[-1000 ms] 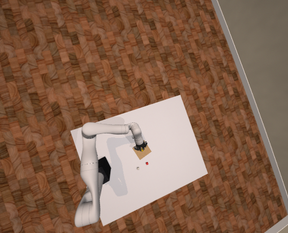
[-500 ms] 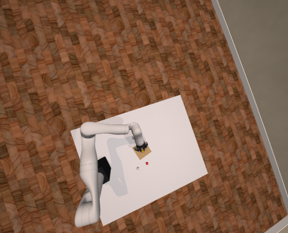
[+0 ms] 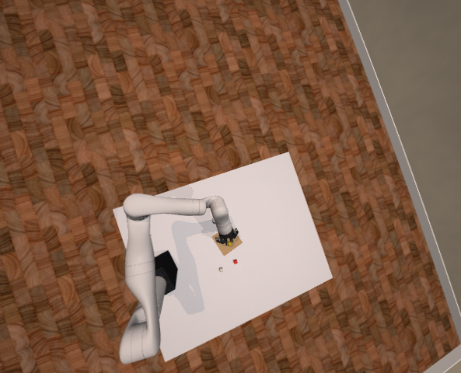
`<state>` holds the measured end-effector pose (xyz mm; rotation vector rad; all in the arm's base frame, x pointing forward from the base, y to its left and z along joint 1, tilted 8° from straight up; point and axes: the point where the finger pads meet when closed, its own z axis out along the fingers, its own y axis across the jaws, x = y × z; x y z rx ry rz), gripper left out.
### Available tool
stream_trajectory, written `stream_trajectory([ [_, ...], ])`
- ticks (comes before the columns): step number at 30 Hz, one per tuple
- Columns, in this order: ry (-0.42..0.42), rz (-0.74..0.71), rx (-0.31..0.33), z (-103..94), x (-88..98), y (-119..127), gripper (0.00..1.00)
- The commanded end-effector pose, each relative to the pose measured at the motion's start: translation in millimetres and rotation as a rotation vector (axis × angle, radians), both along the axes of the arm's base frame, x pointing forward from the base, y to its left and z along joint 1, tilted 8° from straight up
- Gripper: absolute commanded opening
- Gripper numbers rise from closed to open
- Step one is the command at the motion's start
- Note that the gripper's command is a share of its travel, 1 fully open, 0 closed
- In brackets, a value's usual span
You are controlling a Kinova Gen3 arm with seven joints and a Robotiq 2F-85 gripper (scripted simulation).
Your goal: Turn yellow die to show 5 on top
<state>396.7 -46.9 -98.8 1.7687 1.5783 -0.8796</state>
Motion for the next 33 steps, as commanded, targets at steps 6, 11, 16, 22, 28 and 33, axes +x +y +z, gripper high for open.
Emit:
stream_trajectory([
  [6, -0.003, 0.0, 0.003, 2.0, 0.7, 1.8, 0.15],
  [11, -0.003, 0.0, 0.005, 2.0, 0.7, 1.8, 0.15],
  [16, -0.002, 0.0, 0.017, 1.8, 0.6, 1.7, 0.15],
  [22, -0.002, -0.002, 0.078, 1.2, 0.2, 1.2, 0.15],
  [28, -0.01, -0.002, 0.165, 1.8, 0.1, 0.4, 0.15],
  [33, -0.017, 0.0, 0.205, 2.9, 0.1, -0.2, 0.15],
])
